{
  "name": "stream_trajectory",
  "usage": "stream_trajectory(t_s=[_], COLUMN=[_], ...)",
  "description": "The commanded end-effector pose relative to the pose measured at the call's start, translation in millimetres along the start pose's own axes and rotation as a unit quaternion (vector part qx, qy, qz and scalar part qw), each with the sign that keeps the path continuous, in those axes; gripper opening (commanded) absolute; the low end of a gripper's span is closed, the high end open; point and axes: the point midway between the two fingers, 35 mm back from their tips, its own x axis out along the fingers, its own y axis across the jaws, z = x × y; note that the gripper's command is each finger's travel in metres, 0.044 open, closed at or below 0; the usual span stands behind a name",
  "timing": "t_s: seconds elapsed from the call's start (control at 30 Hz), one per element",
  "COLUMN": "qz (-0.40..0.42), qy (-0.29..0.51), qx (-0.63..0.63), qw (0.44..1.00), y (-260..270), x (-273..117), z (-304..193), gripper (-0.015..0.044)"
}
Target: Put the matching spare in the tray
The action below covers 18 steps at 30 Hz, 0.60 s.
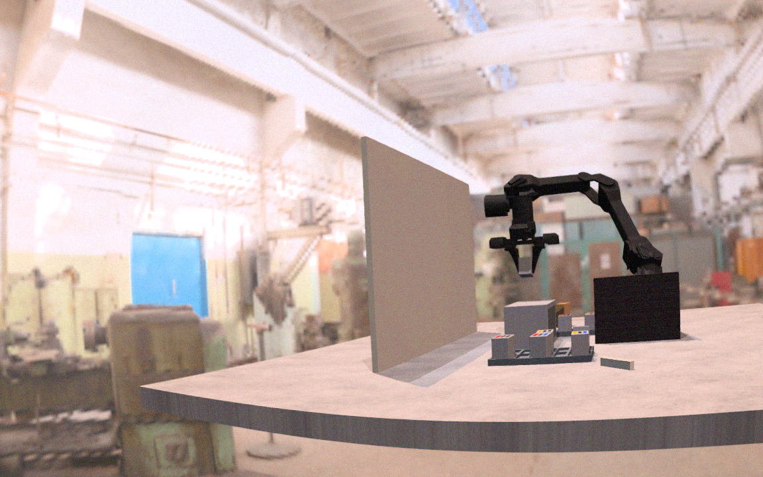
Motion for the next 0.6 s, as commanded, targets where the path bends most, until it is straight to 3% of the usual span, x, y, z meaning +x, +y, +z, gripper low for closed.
stream_trajectory(t_s=[0.0, 0.57], qz=[0.0, 0.0], qy=[0.002, 0.0], qx=[-0.001, -0.001], qw=[1.0, 1.0], y=[0, -3], x=[4, 19], z=[-1, -1], gripper=[0.0, 0.0])
